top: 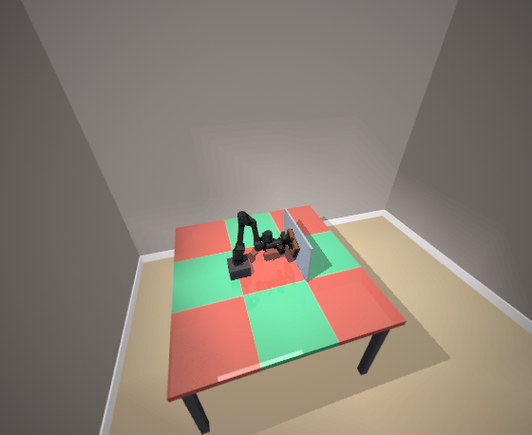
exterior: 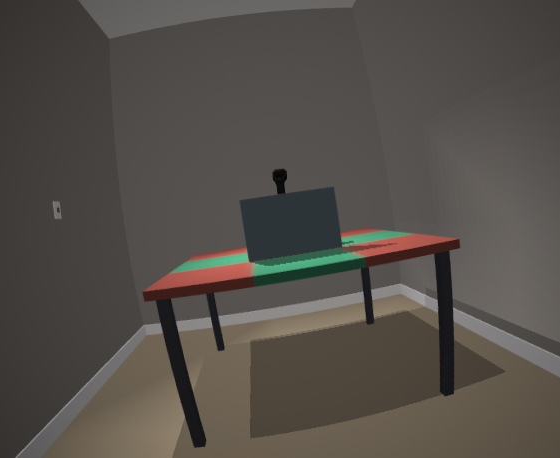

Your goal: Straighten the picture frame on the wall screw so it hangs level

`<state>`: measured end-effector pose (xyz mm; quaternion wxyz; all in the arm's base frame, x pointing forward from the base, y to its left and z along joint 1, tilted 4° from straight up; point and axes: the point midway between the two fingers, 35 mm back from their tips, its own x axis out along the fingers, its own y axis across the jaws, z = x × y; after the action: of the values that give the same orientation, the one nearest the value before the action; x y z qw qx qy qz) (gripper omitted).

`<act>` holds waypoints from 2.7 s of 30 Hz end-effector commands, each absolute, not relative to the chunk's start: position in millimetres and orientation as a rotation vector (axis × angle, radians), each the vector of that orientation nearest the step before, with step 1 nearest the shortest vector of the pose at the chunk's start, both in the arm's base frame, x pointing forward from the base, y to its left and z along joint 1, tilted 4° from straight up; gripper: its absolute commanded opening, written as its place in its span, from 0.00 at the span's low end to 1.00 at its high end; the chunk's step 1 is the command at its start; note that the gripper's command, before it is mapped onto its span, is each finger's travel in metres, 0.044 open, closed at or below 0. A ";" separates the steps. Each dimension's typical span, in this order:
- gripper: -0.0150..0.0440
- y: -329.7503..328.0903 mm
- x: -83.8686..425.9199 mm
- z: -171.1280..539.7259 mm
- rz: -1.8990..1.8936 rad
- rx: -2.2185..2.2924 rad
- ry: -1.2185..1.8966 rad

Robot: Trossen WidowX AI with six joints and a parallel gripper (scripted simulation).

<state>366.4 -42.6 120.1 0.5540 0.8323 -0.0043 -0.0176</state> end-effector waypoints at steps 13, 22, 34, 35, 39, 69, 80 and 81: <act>0.25 -41.6 366.4 119.0 -0.037 1.966 -0.012; 0.25 -41.4 366.4 118.5 -0.037 1.961 -0.013; 0.25 -41.7 366.5 119.7 -0.038 1.872 -0.011; 0.25 -41.7 366.5 119.8 -0.038 1.867 -0.011; 0.25 -41.8 366.5 120.3 -0.038 1.846 -0.010; 0.25 -42.2 366.6 123.6 -0.038 1.689 -0.007; 0.25 -42.1 366.6 124.9 -0.038 1.631 -0.006; 0.25 -42.1 366.6 125.0 -0.038 1.626 -0.006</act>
<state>366.5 -42.3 125.1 0.6777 0.7351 -0.0042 -0.0165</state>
